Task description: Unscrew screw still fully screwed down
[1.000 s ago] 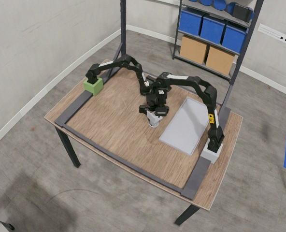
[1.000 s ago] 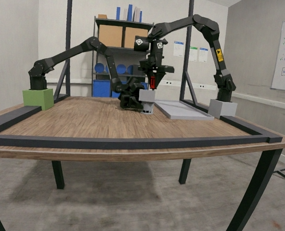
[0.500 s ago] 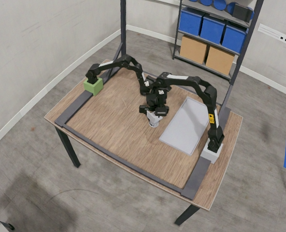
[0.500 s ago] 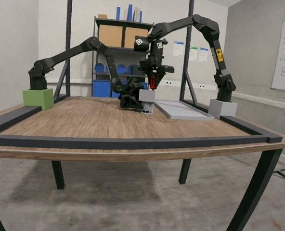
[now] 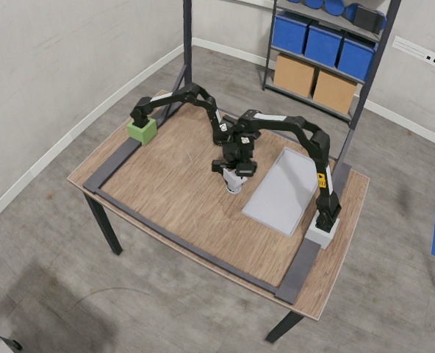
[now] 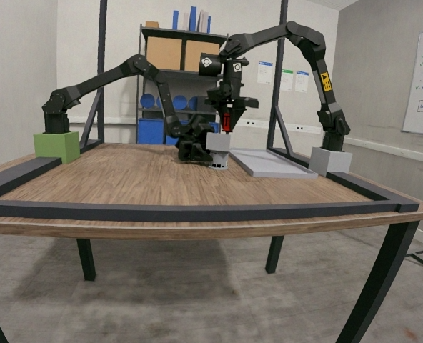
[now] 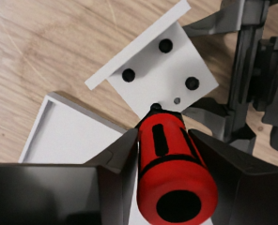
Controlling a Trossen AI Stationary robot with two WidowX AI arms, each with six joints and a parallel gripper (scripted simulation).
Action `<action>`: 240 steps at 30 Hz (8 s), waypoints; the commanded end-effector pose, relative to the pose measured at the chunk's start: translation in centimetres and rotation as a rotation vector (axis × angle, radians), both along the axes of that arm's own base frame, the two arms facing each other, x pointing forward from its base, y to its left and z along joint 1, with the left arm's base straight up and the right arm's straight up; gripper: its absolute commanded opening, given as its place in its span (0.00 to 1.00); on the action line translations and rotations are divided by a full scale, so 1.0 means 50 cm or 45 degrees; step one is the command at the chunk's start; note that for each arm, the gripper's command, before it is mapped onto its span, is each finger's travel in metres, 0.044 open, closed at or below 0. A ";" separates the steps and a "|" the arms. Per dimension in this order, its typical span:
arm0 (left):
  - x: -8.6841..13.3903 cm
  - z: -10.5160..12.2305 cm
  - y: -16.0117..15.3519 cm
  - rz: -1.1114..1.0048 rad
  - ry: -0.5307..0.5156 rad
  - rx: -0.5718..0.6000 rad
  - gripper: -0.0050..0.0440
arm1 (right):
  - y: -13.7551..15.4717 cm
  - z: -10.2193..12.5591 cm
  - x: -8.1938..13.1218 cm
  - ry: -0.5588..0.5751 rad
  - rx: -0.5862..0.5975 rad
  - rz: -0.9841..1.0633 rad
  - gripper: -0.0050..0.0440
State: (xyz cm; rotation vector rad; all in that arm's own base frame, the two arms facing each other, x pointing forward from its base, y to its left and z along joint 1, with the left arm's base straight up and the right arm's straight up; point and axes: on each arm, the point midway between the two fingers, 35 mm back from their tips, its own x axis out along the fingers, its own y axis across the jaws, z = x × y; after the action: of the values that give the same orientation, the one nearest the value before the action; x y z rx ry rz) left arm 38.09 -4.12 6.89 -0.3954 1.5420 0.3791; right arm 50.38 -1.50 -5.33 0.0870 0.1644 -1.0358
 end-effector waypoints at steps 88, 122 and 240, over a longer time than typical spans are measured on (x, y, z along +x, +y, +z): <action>0.013 0.059 -0.005 0.003 -0.086 -0.006 0.37 | -0.002 0.028 0.013 -0.045 0.009 -0.008 0.60; 0.012 0.066 -0.003 0.001 -0.077 -0.007 0.37 | -0.002 0.028 0.013 -0.045 0.009 -0.008 0.60; 0.007 0.148 -0.003 0.001 -0.077 -0.007 0.37 | -0.002 0.028 0.013 -0.045 0.009 -0.008 0.60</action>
State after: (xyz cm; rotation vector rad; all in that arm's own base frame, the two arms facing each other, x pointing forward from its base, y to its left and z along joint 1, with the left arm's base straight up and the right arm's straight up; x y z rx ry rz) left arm 38.04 -4.14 11.93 -0.3960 1.5467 0.3826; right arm 50.38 -1.50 -5.33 0.0870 0.1644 -1.0358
